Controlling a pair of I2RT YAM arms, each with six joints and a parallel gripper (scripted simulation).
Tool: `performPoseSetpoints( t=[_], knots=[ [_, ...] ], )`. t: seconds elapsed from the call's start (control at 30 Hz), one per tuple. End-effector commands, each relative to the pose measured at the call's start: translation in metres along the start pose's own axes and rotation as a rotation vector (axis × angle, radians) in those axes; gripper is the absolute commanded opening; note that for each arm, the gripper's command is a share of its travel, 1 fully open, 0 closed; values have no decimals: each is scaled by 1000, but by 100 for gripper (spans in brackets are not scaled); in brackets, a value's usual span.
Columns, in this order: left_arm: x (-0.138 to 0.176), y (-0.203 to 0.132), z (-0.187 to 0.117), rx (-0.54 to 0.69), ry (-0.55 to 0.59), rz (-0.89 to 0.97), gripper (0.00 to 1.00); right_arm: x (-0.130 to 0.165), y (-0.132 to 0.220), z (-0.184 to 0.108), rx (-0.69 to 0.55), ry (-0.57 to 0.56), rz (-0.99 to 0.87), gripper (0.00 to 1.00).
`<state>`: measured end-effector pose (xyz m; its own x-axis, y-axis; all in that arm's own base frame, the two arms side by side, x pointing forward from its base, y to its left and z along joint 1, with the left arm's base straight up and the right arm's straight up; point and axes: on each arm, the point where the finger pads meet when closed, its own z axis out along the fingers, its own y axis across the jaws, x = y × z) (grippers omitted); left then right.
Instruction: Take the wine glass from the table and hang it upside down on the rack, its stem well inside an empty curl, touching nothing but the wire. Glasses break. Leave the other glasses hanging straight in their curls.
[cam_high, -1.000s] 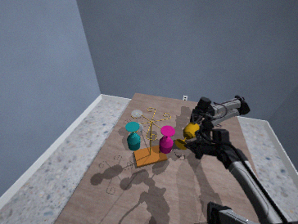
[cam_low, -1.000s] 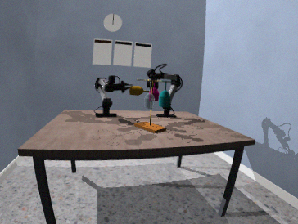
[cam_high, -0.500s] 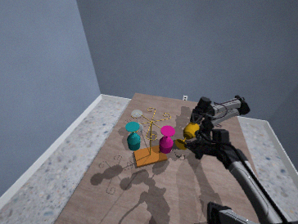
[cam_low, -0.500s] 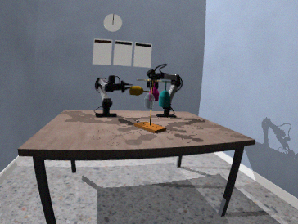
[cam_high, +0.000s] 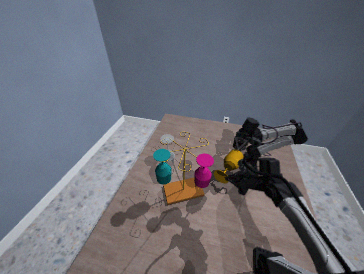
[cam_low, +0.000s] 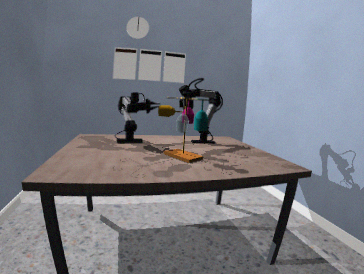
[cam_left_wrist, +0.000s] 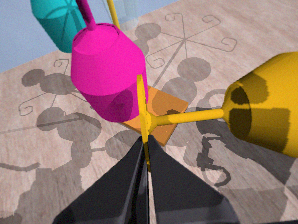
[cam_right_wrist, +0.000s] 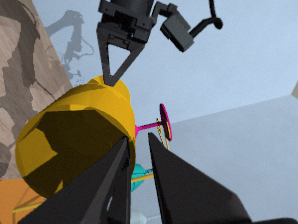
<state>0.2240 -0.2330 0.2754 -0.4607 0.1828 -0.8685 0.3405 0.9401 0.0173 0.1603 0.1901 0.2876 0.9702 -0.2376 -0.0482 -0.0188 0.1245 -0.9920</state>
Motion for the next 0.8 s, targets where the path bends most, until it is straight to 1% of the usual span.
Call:
performPoseSetpoints(
  t=[0.0,0.07,0.1,0.17,0.2,0.37,0.5,0.53,0.6,0.63,0.67,0.77],
  knots=[
    [-4,0,0,-2,-7,-9,0,-13,-3,-17,-1,-69,-12,16],
    [-4,0,0,-2,-7,-8,0,-13,-3,-26,-7,-70,-25,16],
    [-5,-1,0,-1,-9,-13,0,5,2,-24,9,7,4,16],
    [-5,-1,0,-1,-9,-13,0,5,2,-24,9,7,4,16],
    [-6,0,-2,2,-14,-16,0,-15,-3,-33,-5,-57,-43,16],
    [-5,-1,0,0,-11,-14,0,-11,-3,-41,6,-27,-55,16],
    [-5,-1,0,0,-11,-14,0,16,16,-46,-14,22,266,16],
    [-5,-1,0,0,-11,-14,0,4,17,-58,-77,65,123,16],
    [-5,-1,0,0,-11,-14,0,4,13,-68,-84,159,117,16],
    [-5,-1,0,0,-11,-14,0,4,7,-70,-58,201,113,16],
    [-5,-1,0,0,-11,-14,0,23,27,-63,-50,170,177,16],
    [-5,-1,0,0,-11,-14,0,26,25,-63,-41,183,189,16]
  ],
)
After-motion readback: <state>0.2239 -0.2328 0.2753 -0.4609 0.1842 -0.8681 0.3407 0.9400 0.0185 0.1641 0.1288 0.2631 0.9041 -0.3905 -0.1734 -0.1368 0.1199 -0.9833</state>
